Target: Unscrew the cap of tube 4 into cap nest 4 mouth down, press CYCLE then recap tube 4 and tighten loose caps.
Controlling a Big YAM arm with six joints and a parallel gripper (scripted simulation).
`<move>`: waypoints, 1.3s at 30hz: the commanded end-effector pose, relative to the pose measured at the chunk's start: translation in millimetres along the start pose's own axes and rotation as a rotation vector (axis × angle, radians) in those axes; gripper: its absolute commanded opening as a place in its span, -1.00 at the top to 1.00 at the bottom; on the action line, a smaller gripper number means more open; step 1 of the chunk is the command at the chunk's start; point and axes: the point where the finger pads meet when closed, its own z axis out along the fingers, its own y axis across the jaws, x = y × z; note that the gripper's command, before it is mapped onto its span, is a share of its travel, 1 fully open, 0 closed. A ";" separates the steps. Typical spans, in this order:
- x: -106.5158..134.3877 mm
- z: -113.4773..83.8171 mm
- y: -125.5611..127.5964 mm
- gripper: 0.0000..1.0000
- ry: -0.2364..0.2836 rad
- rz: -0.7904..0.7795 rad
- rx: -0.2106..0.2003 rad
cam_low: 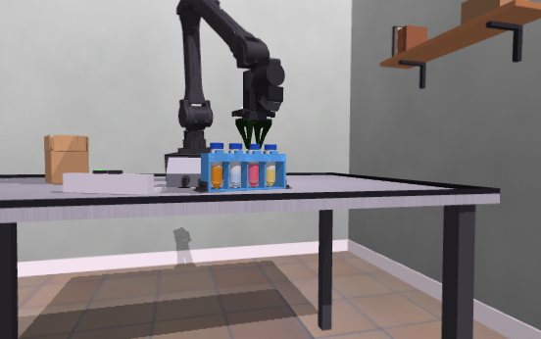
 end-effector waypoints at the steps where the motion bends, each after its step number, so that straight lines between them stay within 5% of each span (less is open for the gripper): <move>1: -0.2 6.9 -5.1 1.00 0.003 0.197 -0.003; 39: 0.1 6.9 -5.1 1.00 0.003 0.225 -0.003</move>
